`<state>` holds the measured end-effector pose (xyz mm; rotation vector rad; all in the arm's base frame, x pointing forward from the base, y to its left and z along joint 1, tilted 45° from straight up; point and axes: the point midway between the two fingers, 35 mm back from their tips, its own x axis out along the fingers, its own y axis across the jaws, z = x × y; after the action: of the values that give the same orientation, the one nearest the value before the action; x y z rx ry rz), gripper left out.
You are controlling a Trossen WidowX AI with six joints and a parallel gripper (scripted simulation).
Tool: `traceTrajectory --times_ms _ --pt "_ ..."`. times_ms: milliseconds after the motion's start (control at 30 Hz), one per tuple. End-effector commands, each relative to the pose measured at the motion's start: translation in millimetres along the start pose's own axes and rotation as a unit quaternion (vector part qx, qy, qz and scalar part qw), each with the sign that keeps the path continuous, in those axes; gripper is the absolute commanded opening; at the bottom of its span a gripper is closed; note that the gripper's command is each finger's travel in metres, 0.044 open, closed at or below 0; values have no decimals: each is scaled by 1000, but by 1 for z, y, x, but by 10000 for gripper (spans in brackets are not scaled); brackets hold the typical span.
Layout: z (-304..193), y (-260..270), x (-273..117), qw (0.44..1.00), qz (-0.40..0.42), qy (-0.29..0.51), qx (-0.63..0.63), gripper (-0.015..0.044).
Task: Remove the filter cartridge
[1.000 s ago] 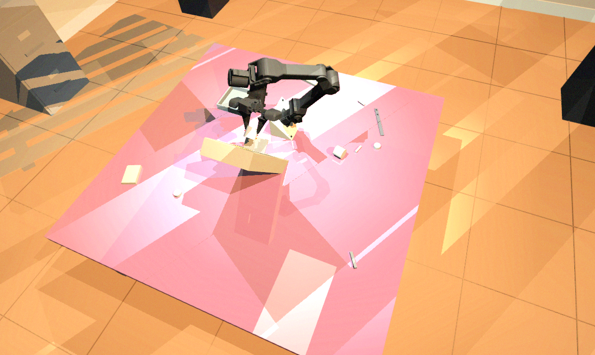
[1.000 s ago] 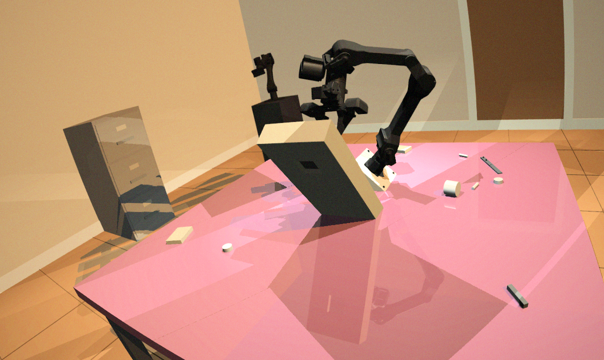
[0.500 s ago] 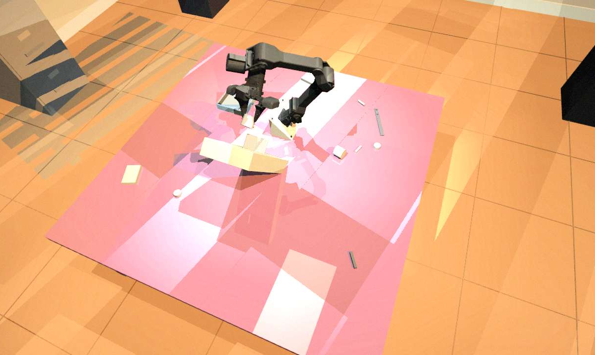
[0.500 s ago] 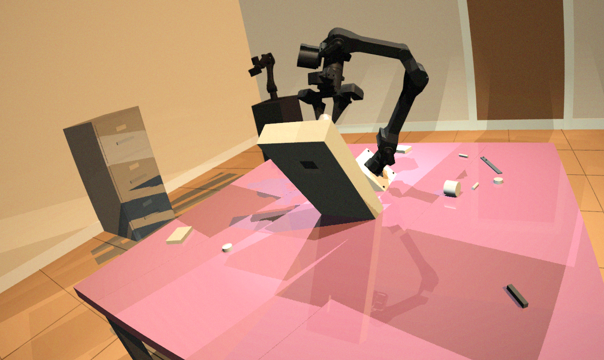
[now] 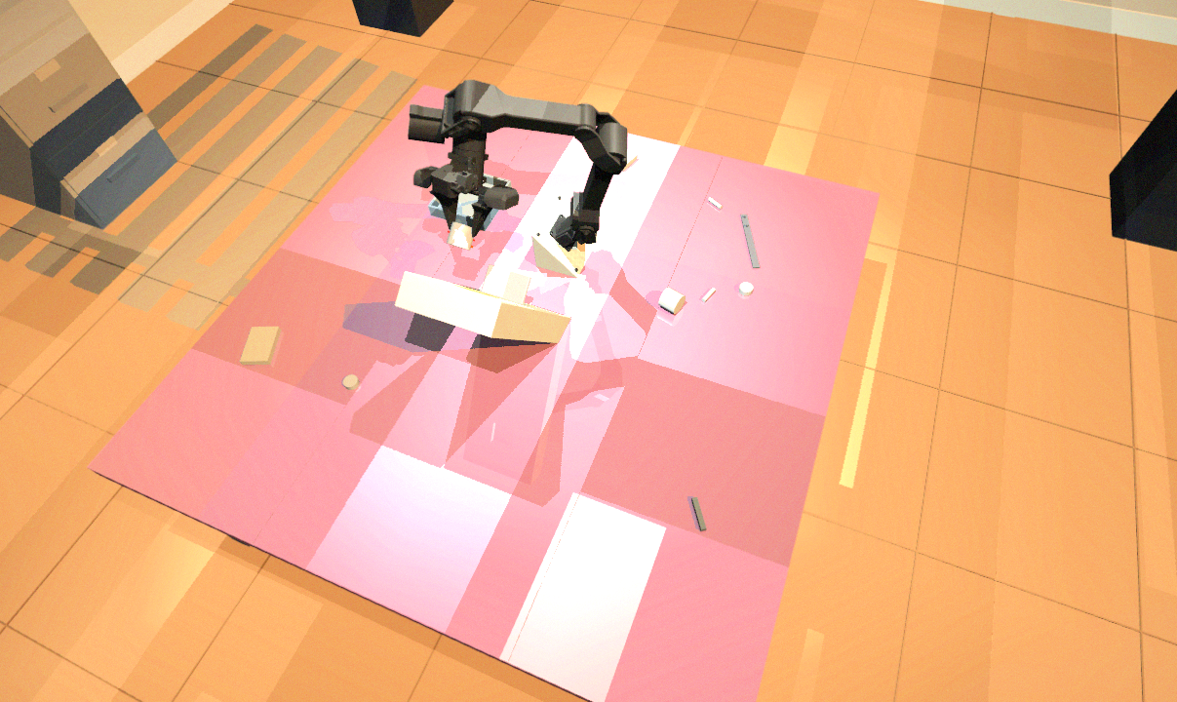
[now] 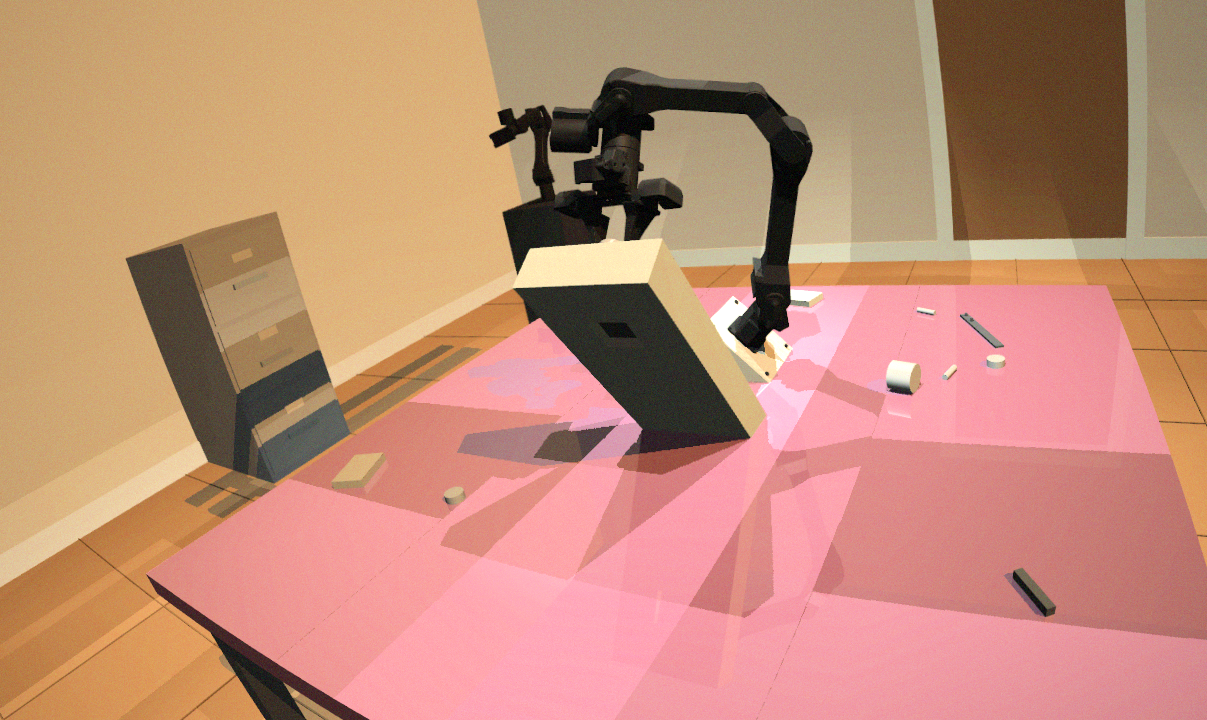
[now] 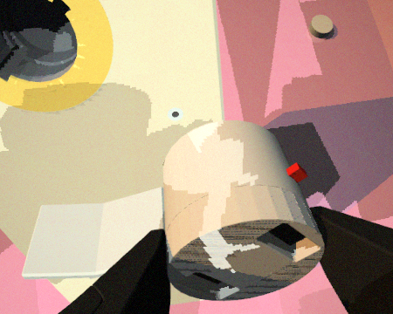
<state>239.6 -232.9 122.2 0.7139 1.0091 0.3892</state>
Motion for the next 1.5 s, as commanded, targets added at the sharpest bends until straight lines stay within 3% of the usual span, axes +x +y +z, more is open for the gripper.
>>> traceTrajectory --times_ms 0,433,867,1233,1467 --pt "-1 -1 0 1000 -2 1 3 0" --pt "-49 -83 -21 966 -127 23 223 0" --pt "-110 -159 -51 855 -265 -2 446 0" --pt "-115 -163 -52 846 -273 -5 458 0" --pt "-159 -181 -50 810 -302 -7 503 0"
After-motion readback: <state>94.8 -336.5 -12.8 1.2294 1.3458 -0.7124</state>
